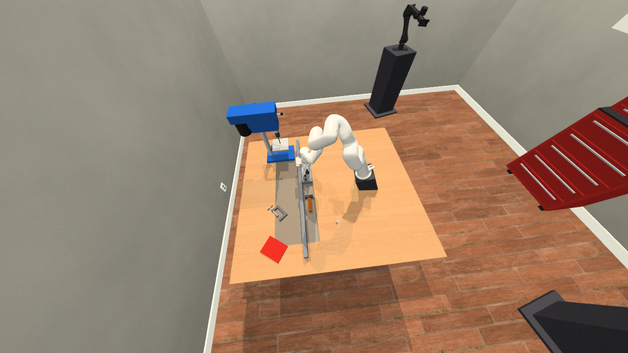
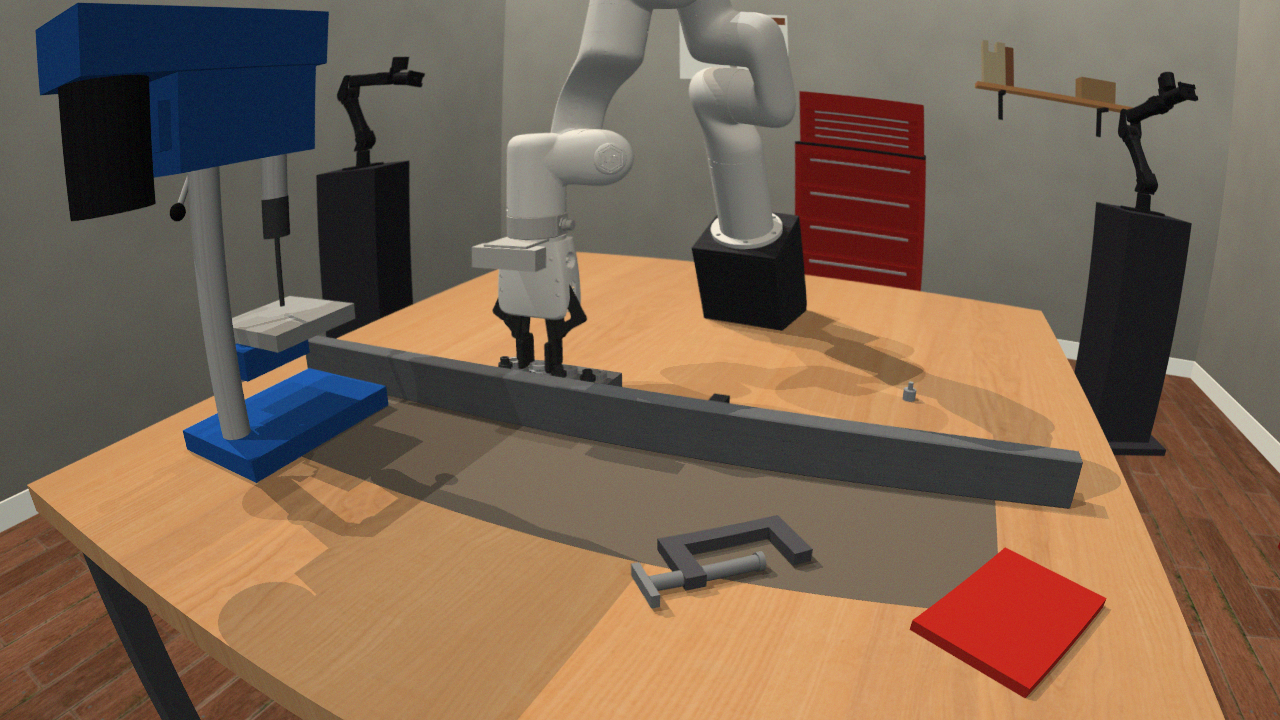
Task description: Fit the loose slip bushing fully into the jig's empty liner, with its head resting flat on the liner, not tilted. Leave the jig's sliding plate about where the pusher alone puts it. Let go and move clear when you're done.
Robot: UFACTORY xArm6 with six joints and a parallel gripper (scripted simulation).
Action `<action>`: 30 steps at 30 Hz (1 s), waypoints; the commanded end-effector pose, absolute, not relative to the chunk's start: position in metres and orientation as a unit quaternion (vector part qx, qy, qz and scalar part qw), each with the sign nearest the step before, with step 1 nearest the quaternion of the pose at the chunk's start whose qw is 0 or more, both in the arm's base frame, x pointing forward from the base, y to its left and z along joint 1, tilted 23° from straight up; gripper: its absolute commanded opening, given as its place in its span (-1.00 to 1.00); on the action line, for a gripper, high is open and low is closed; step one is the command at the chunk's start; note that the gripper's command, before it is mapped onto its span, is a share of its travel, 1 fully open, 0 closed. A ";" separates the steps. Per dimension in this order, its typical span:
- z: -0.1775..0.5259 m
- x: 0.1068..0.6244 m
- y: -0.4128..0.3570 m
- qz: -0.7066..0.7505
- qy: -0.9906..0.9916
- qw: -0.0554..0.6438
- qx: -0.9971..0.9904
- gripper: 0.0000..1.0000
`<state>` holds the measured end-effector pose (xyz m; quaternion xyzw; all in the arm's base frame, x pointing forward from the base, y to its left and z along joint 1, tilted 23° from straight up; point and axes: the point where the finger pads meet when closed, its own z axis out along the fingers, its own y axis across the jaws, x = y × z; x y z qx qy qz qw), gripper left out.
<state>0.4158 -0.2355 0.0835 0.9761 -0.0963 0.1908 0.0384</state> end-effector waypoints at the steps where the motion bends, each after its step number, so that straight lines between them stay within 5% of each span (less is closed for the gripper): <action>1: 0.085 0.417 -0.236 0.192 -0.096 0.039 0.976 -0.27; 30: 0.105 0.409 -0.234 0.192 -0.096 0.039 0.976 -0.27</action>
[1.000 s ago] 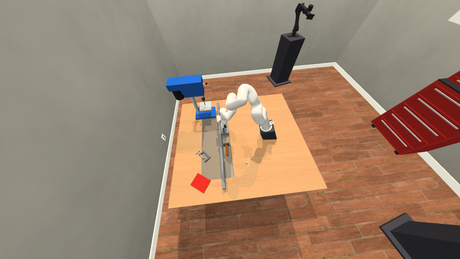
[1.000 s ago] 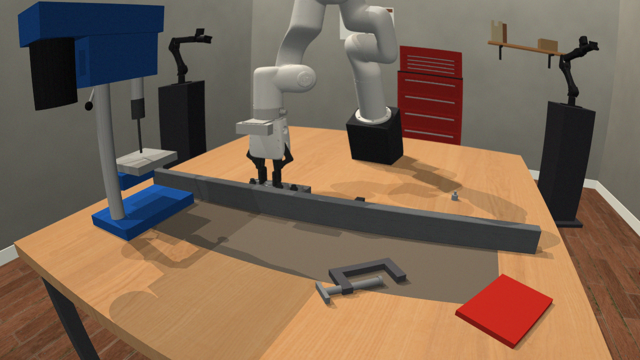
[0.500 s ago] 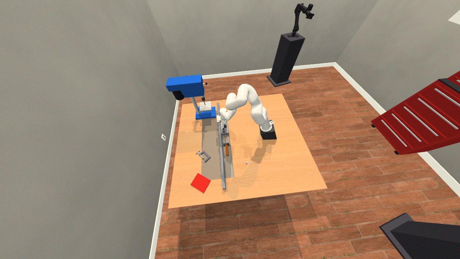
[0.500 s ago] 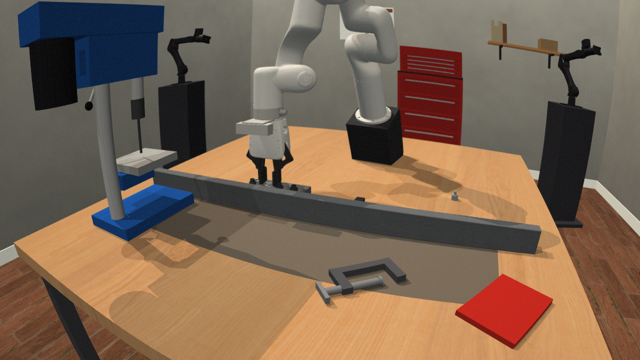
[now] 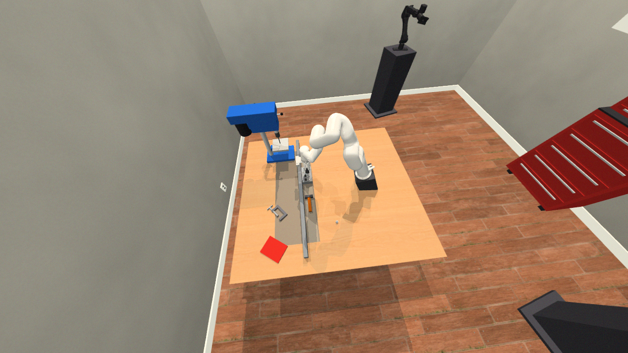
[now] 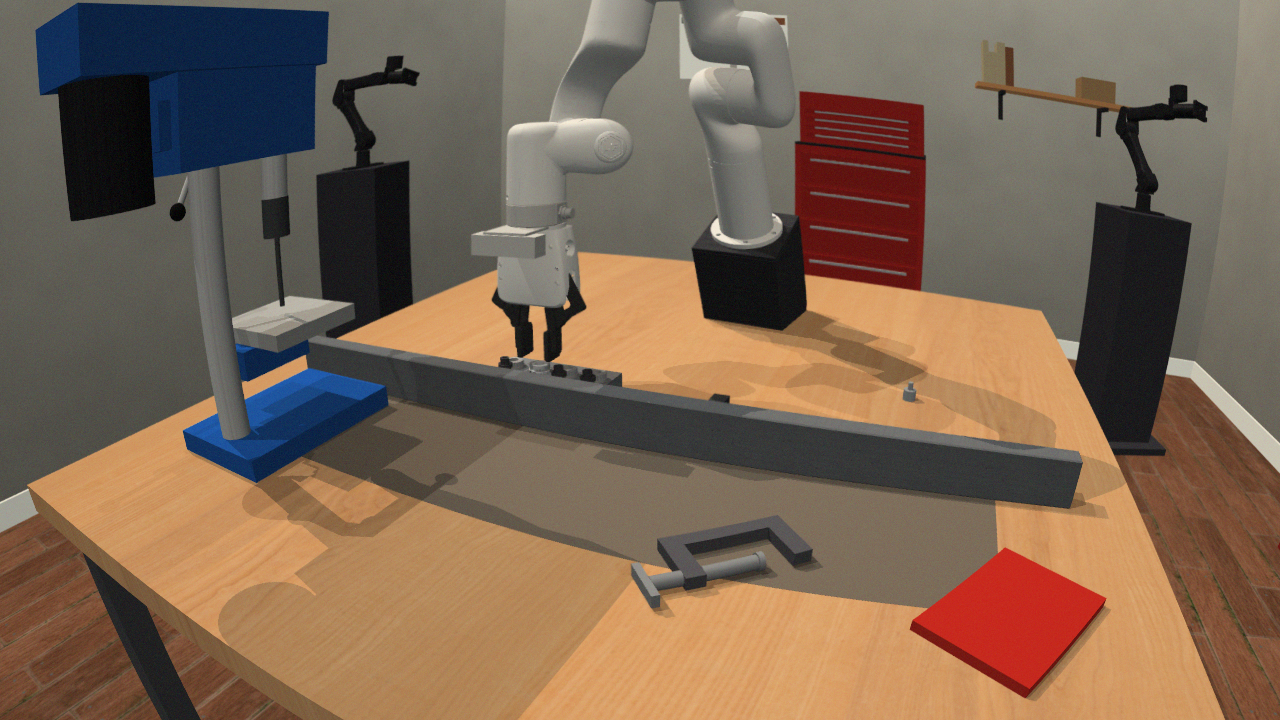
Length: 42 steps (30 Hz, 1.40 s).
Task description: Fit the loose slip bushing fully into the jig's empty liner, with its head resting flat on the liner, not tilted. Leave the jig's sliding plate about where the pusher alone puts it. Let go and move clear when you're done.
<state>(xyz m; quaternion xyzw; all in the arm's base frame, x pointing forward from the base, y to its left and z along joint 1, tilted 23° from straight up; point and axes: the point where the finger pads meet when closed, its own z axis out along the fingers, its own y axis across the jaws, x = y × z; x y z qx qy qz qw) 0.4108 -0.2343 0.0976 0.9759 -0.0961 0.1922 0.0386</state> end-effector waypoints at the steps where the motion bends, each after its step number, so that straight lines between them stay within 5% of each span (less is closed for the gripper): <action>1: 0.107 0.408 -0.233 0.192 -0.096 0.039 0.976 -0.27; 42: 0.168 0.384 -0.226 0.192 -0.096 0.039 0.976 -0.27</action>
